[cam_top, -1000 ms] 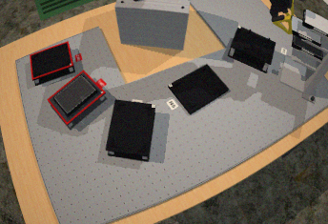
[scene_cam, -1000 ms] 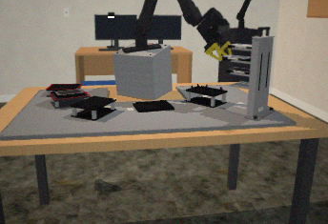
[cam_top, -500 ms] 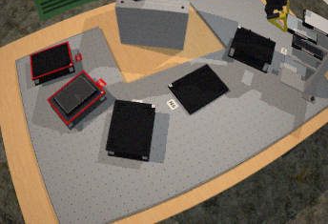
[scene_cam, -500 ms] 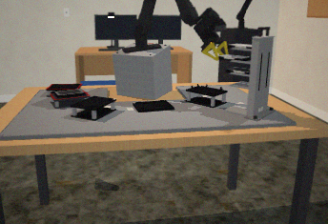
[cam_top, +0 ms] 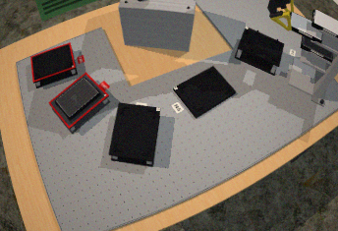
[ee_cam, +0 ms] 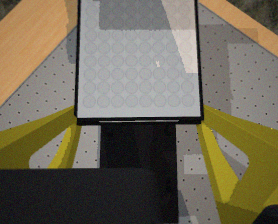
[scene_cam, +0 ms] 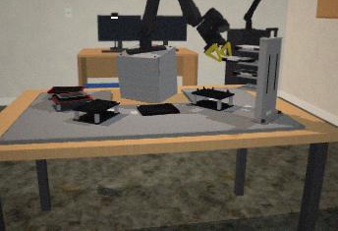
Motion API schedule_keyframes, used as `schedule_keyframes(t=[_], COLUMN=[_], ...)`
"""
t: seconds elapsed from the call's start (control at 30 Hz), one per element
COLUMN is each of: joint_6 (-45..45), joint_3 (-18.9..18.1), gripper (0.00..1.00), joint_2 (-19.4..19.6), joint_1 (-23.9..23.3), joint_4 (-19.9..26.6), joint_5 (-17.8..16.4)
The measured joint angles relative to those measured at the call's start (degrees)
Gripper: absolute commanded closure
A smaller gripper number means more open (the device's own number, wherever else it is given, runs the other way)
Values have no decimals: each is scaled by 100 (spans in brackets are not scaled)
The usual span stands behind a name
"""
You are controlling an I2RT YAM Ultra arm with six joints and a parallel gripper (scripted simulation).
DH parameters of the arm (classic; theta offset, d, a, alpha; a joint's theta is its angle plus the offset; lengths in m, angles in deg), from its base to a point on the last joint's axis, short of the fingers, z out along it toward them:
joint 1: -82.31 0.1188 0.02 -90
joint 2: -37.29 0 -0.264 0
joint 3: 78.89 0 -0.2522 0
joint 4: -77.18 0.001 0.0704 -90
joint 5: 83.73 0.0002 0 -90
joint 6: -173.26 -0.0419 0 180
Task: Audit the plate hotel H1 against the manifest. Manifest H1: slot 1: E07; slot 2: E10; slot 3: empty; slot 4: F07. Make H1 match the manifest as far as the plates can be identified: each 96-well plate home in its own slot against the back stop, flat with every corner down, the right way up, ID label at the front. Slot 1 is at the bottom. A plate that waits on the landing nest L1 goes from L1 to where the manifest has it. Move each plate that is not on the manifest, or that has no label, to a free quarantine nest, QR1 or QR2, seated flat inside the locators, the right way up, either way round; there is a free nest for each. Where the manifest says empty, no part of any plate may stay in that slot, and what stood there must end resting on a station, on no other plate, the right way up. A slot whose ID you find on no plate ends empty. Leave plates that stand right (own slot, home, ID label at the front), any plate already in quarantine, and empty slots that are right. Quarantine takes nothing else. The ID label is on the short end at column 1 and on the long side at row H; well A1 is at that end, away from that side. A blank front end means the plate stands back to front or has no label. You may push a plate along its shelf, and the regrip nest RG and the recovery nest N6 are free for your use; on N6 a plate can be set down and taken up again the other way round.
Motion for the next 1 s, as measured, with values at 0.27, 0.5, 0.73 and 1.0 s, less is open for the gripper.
schedule_keyframes(t=[0.27,0.5,0.73,1.0], joint_6=[-37,-66,-105,-140], joint_3=[203,407,616,791], gripper=[14,14,14,14], joint_2=[-131,-254,-400,-520], joint_1=[48,94,151,199], joint_4=[-48,-111,-170,-214], joint_5=[37,68,103,140])
